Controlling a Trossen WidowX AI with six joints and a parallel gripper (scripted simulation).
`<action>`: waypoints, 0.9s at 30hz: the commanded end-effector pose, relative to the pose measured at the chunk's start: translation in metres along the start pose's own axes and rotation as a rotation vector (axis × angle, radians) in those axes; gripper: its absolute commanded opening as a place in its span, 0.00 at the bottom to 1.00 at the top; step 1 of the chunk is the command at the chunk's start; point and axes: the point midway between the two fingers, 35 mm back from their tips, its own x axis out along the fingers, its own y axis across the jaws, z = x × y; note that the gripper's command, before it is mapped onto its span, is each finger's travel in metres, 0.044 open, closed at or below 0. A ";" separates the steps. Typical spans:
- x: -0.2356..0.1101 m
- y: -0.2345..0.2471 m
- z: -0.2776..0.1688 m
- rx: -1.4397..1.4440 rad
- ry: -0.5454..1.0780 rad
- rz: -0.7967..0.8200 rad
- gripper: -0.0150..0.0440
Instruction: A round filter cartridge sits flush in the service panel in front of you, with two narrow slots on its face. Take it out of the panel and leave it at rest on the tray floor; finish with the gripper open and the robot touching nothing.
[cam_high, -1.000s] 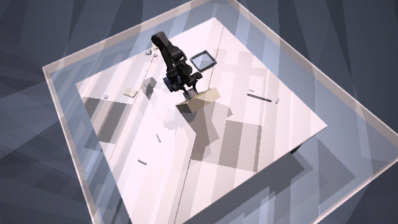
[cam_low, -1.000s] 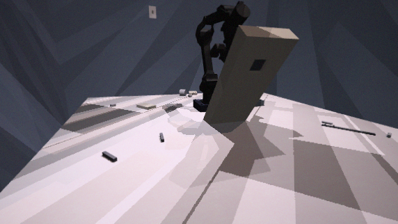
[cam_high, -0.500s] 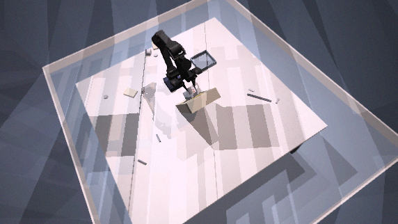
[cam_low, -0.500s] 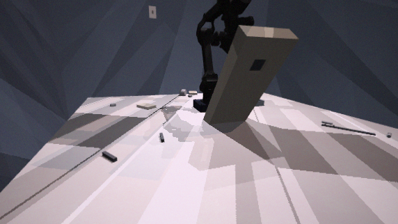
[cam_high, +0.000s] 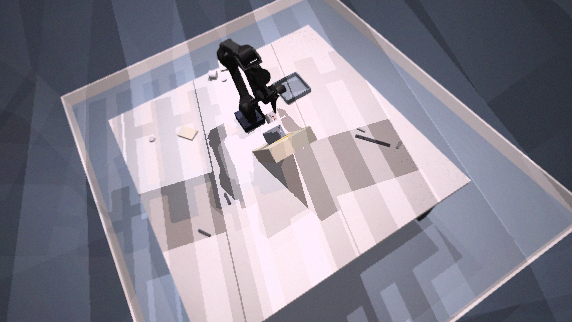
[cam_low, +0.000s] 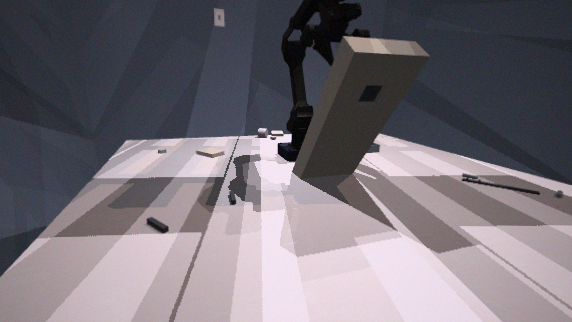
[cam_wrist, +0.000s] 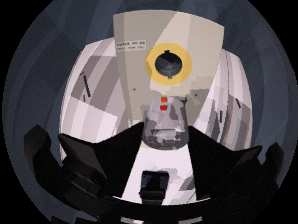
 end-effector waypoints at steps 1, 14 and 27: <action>-0.001 0.007 0.002 0.002 0.002 0.001 0.25; 0.006 0.045 0.003 0.005 0.011 0.003 0.25; 0.010 0.076 -0.002 -0.004 0.013 0.008 0.25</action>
